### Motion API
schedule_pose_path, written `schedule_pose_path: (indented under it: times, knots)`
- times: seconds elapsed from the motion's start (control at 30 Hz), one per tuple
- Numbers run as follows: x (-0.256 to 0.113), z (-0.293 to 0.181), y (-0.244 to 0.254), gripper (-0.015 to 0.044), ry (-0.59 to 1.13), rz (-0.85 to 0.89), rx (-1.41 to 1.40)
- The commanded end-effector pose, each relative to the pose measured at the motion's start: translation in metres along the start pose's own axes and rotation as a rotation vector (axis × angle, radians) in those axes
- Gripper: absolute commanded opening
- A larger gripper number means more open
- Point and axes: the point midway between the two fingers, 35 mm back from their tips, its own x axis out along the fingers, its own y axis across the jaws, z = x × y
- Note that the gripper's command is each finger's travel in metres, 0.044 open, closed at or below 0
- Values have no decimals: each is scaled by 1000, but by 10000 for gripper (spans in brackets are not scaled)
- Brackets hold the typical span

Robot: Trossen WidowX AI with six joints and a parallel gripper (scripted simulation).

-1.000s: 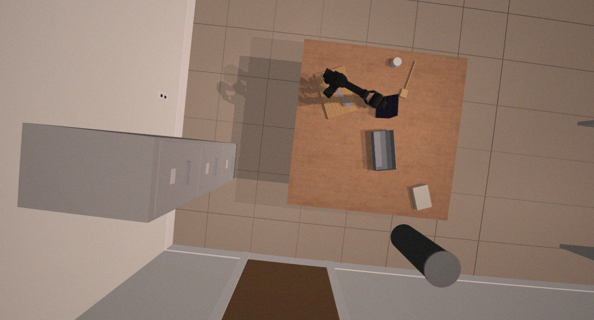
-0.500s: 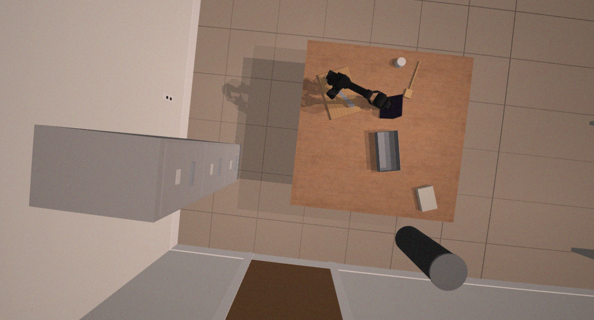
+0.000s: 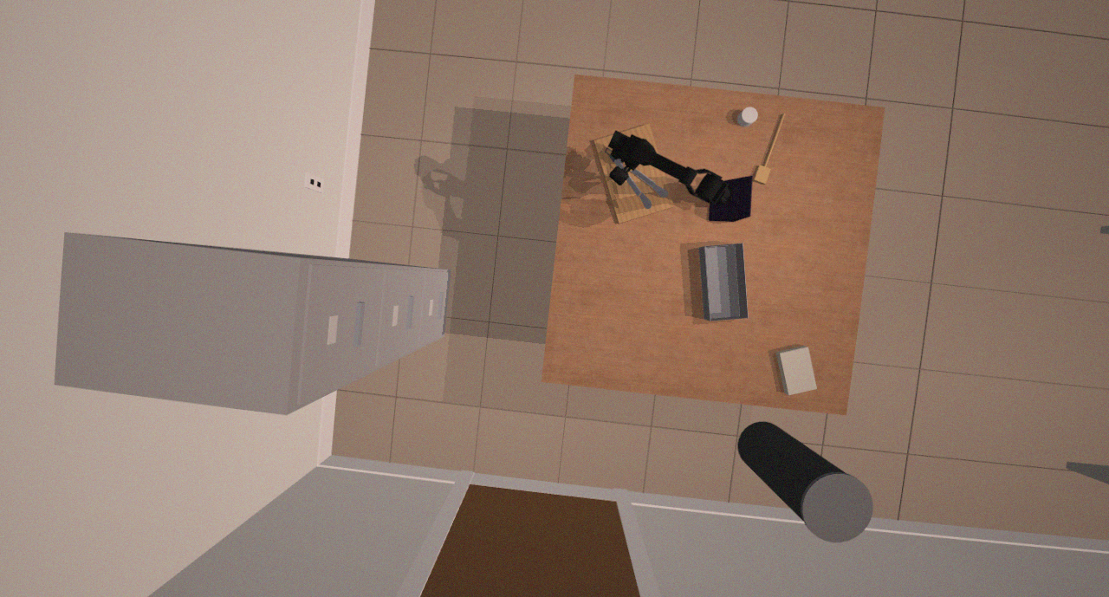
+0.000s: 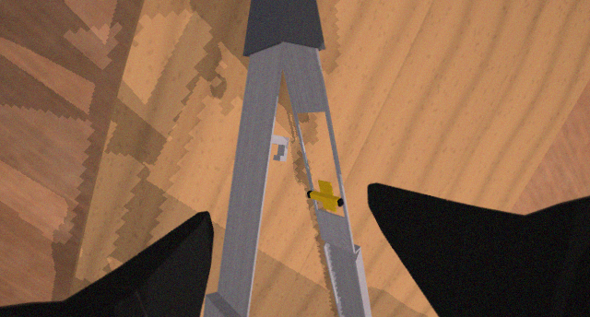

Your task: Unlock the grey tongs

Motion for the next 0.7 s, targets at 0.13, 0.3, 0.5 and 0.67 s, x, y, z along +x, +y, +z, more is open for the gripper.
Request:
schedule_pose_path:
  times: [0.13,0.3,0.5,0.67]
  knots:
    - [0,0,-1,440,4,0,-2]
    - [-2,2,-32,440,41,-34,-19]
    - [-16,2,-83,440,78,-48,-23]
    - [-36,1,-121,440,55,-27,-9]
